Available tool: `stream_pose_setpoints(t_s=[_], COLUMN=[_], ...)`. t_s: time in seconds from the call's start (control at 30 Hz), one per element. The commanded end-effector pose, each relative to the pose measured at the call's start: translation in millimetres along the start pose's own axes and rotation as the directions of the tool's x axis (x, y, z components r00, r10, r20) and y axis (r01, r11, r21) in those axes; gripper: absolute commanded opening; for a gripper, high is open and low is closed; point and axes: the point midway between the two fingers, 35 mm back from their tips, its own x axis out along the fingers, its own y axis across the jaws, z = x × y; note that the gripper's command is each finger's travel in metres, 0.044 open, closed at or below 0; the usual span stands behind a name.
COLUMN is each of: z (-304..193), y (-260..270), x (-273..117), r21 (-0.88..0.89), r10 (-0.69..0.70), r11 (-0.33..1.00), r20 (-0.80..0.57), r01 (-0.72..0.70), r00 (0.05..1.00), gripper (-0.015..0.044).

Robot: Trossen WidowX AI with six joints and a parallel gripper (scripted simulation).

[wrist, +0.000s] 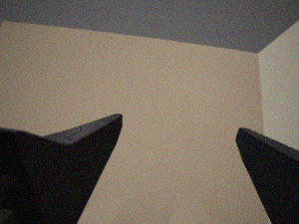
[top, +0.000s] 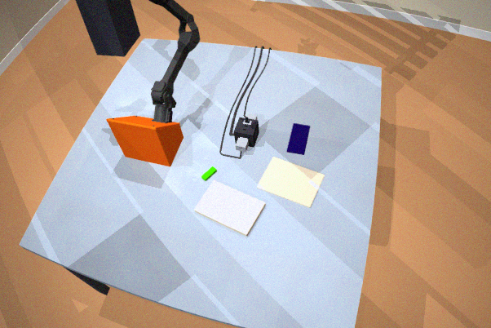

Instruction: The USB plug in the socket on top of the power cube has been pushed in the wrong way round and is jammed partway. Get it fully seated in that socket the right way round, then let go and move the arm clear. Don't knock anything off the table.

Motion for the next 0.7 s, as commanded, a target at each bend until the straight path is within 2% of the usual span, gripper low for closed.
stream_pose_setpoints(t_s=[0.0, 0.13, 0.33, 0.47, 0.67], z=[1, 30, 91, 123, 161], y=[2, 43, 129, 179, 238], x=[0, -10, -58, -103, -194], r21=[0.003, 0.075, 0.171, 0.194, 0.149], r10=[0.006, 0.147, 0.434, 0.594, 0.766], r11=[1.000, 0.985, 0.848, 0.682, 0.357], r20=[0.004, 0.106, 0.318, 0.416, 0.518], r01=[-0.006, -0.156, -0.501, -0.705, -0.922], r00=[1.000, 0.983, 0.843, 0.689, 0.381], gripper=[0.0426, 0.0440, 0.0440, 0.0440, 0.0440])
